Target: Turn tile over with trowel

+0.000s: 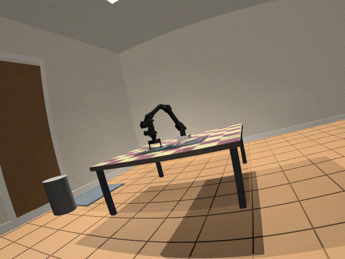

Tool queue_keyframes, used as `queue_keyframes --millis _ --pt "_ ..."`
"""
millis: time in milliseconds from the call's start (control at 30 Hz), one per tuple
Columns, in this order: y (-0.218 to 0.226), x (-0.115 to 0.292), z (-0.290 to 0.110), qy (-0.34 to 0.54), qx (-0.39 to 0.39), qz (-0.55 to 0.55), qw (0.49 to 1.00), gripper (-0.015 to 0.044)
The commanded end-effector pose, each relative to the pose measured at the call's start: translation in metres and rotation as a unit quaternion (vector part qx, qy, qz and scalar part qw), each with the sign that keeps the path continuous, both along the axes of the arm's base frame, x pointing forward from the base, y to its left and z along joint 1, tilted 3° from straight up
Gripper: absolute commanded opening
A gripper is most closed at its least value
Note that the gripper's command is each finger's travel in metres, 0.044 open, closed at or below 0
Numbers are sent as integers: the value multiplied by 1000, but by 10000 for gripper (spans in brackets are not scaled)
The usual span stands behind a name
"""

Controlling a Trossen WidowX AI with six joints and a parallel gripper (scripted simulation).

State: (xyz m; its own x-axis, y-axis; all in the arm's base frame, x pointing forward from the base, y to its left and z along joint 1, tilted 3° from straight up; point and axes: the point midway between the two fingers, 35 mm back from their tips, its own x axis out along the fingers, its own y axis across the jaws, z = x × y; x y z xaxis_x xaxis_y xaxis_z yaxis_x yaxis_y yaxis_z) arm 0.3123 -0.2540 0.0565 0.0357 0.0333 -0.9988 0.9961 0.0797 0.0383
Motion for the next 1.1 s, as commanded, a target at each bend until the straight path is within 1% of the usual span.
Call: queue_keyframes --millis 0,100,333,500,533,1067 --pt "0 0 0 3 2 -68 998 130" --pt "0 0 0 4 4 -103 995 130" --pt "0 0 0 4 4 -105 994 130" --pt "0 0 0 4 4 -105 994 261" --pt "0 0 0 4 4 -105 994 270" --pt "0 0 0 4 4 -105 994 270"
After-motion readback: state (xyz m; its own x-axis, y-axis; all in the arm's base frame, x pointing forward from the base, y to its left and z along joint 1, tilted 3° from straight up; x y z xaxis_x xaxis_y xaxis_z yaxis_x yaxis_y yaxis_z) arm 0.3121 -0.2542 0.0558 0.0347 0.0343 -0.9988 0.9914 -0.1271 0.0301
